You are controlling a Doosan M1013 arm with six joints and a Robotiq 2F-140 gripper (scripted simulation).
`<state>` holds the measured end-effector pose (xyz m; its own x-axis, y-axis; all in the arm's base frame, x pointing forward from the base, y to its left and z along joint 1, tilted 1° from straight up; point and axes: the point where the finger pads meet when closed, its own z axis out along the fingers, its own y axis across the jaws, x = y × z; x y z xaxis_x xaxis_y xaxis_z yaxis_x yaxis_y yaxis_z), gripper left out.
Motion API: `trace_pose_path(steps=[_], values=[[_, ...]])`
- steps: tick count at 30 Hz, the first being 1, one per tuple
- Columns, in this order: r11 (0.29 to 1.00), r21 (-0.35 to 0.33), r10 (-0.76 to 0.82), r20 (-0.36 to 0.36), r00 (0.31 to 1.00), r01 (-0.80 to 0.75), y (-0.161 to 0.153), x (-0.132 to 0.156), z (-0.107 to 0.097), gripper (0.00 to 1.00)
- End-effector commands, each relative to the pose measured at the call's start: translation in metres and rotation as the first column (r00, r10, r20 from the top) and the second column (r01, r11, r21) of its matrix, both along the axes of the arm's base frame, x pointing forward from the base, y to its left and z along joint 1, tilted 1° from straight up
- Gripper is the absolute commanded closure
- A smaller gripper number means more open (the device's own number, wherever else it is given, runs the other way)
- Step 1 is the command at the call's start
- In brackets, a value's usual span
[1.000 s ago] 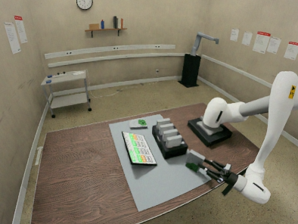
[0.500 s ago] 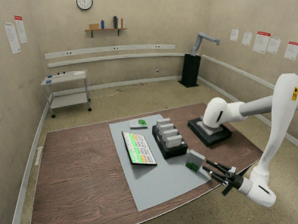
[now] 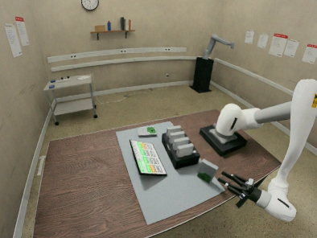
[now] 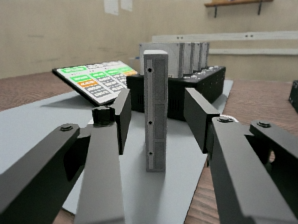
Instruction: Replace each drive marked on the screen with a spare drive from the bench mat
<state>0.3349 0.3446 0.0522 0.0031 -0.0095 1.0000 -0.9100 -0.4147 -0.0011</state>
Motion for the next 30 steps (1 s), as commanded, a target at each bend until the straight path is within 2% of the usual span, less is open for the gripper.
trace_pose_path(steps=[1, 19, 30], values=[[1.0, 0.001, 0.0, 0.0, 1.0, 0.0, 0.001, 0.0, 0.0, 0.6], [1.0, 0.001, 0.0, 0.0, 1.0, 0.0, 0.001, 0.0, 0.006, 0.6], [1.0, 0.001, 0.0, 0.0, 1.0, 0.0, 0.0, 0.0, 0.026, 0.6]])
